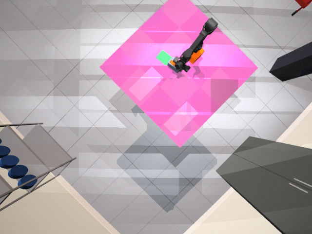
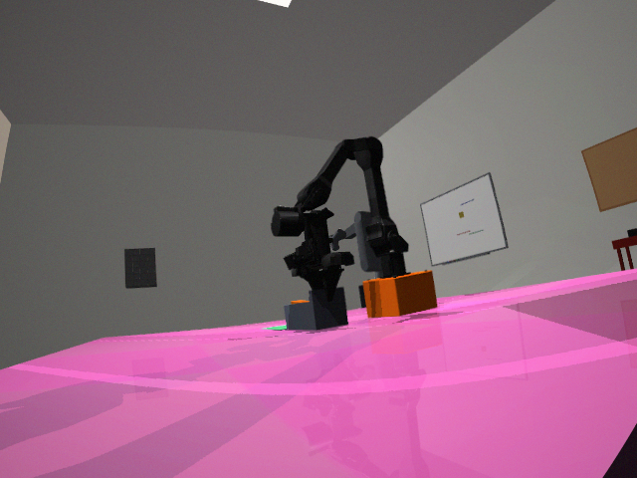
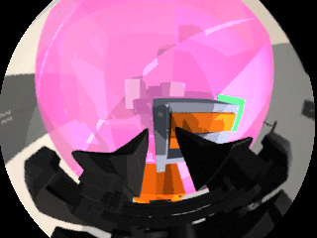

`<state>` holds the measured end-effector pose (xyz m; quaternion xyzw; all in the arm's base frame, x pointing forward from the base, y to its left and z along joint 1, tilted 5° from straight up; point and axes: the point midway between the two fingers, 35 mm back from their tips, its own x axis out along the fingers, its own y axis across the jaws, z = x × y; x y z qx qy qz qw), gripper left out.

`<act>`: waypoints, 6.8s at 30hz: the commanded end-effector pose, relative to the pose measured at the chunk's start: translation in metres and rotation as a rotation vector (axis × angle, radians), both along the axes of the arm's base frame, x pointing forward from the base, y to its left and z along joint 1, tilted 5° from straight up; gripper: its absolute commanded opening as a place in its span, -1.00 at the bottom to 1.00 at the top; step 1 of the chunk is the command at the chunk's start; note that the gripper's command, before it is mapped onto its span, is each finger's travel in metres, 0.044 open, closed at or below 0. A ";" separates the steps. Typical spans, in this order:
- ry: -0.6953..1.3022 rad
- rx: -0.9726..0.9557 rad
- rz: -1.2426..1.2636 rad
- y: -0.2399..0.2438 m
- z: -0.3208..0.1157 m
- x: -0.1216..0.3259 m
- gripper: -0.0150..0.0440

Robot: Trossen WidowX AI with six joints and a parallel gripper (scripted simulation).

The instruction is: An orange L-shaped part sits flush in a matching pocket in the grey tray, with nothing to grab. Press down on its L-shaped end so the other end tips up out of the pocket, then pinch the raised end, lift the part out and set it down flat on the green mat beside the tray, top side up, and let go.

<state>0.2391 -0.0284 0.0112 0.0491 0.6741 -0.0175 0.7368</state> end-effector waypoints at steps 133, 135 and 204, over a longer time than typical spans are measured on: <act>0.066 0.136 -1.568 -0.077 0.012 0.000 0.46; 0.066 0.136 -1.568 -0.077 0.009 0.000 0.46; 0.065 0.136 -1.568 -0.080 0.069 -0.005 -0.49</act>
